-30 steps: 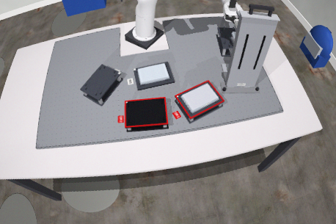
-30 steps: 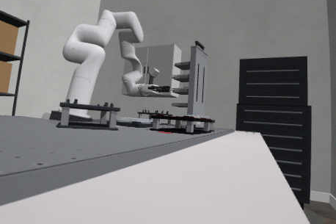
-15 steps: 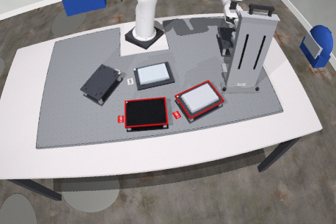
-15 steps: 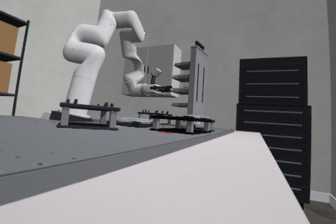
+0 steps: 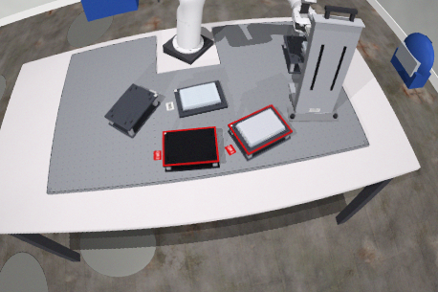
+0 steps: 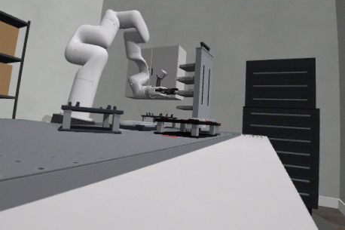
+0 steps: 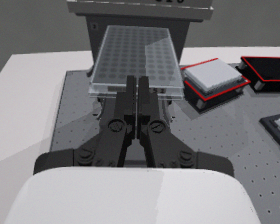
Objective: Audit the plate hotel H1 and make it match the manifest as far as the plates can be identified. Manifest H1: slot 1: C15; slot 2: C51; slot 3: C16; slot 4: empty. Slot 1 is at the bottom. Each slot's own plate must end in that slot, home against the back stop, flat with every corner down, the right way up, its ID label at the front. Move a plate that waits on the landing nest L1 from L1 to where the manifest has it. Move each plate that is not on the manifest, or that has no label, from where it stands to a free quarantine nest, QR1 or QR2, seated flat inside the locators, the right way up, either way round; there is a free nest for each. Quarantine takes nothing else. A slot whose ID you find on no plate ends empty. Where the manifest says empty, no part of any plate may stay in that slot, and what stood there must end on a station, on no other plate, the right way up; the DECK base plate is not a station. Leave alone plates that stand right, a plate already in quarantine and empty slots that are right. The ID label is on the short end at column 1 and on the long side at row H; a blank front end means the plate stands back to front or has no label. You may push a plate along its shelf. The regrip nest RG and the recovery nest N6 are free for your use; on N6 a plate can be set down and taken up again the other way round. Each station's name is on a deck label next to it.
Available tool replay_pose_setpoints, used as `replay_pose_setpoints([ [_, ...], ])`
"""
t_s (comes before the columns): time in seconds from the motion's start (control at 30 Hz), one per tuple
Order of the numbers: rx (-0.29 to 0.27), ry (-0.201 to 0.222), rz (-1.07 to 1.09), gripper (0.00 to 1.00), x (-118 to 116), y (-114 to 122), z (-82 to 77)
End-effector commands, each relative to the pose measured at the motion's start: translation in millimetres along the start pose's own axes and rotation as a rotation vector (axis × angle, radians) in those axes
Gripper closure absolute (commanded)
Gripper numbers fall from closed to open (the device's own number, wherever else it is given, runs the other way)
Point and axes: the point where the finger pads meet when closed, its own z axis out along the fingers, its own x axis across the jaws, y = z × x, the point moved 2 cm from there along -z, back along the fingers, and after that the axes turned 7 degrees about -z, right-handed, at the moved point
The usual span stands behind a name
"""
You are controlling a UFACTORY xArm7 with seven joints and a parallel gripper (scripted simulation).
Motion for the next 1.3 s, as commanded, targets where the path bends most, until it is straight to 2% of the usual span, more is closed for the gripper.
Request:
replay_pose_setpoints([
  [0.0,0.000,0.001,0.003,1.00,0,-1,2.4],
  [0.9,0.000,0.001,0.003,1.00,0,-1,6.2],
  [1.27,0.000,0.001,0.003,1.00,0,-1,-8.8],
])
